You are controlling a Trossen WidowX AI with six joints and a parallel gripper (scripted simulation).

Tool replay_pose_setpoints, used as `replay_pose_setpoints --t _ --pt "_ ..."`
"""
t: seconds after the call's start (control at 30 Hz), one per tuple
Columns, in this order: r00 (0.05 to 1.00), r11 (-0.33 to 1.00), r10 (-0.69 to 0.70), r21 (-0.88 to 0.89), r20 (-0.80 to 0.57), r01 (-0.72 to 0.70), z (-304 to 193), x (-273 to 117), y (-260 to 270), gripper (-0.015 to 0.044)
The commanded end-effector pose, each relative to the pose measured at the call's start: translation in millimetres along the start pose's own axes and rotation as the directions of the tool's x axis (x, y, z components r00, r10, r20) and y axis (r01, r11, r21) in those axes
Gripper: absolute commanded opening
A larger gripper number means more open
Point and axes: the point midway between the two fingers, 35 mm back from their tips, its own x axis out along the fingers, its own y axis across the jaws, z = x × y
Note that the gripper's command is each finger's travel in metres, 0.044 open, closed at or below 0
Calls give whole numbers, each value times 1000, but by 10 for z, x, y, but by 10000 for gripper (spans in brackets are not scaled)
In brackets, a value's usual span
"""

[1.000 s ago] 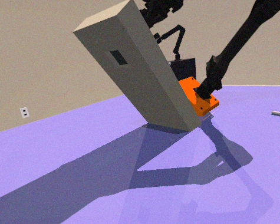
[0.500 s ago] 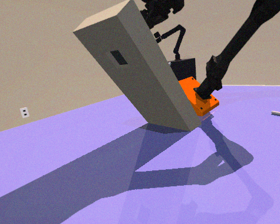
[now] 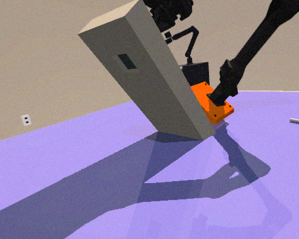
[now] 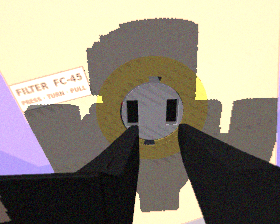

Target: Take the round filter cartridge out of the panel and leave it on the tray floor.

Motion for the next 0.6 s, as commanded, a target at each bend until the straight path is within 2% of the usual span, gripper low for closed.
replay_pose_setpoints --t 0.0,0.57 --pt "1000 1000 -3 3 -2 3 -10 79 -5 112" --pt "1000 1000 2 4 2 -2 -17 261 12 112"
